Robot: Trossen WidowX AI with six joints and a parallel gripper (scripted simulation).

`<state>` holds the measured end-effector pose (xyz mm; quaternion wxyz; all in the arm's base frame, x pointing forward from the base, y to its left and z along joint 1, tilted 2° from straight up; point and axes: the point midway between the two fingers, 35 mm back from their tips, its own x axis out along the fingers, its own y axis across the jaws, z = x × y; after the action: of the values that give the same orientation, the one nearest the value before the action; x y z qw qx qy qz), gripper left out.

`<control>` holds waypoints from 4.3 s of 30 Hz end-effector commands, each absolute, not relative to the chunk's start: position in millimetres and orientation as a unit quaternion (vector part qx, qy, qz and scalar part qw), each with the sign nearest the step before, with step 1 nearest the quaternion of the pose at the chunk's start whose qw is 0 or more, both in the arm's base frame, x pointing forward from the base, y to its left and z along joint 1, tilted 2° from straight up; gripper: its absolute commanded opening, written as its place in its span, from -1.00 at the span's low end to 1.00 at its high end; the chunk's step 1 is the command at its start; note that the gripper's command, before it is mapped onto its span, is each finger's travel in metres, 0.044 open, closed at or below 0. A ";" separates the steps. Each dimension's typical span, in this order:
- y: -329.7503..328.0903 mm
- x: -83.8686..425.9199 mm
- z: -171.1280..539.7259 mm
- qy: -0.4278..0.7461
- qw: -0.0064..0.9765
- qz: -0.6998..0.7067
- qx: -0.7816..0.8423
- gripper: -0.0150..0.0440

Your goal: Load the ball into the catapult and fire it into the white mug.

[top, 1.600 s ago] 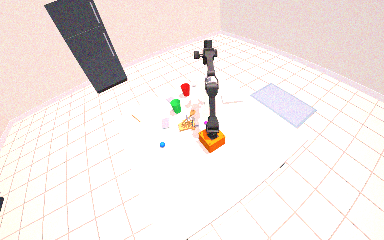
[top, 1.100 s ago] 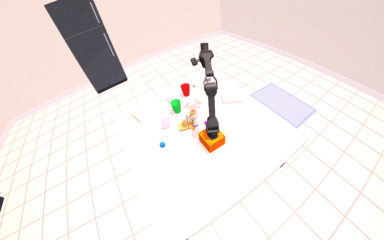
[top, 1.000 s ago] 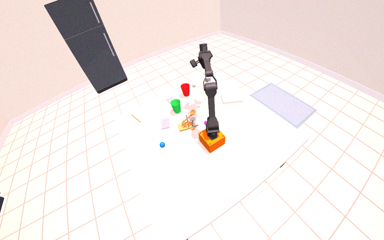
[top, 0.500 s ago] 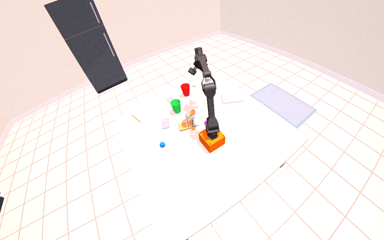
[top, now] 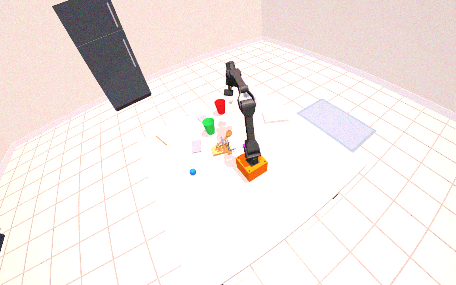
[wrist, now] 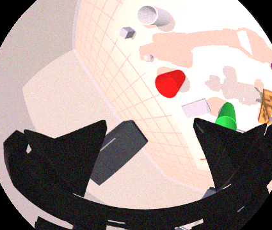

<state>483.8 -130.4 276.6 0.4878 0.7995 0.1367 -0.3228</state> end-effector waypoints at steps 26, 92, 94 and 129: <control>-52.3 451.8 208.5 0.377 0.735 -0.254 0.504 1.00; 64.6 304.6 83.7 0.601 0.651 0.321 -0.334 1.00; 65.4 298.8 80.9 0.596 0.634 0.342 -0.355 1.00; 67.6 276.7 71.2 0.571 0.563 0.419 -0.425 -0.49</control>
<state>277.1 68.1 71.0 -0.5653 0.4228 -0.5716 -0.4183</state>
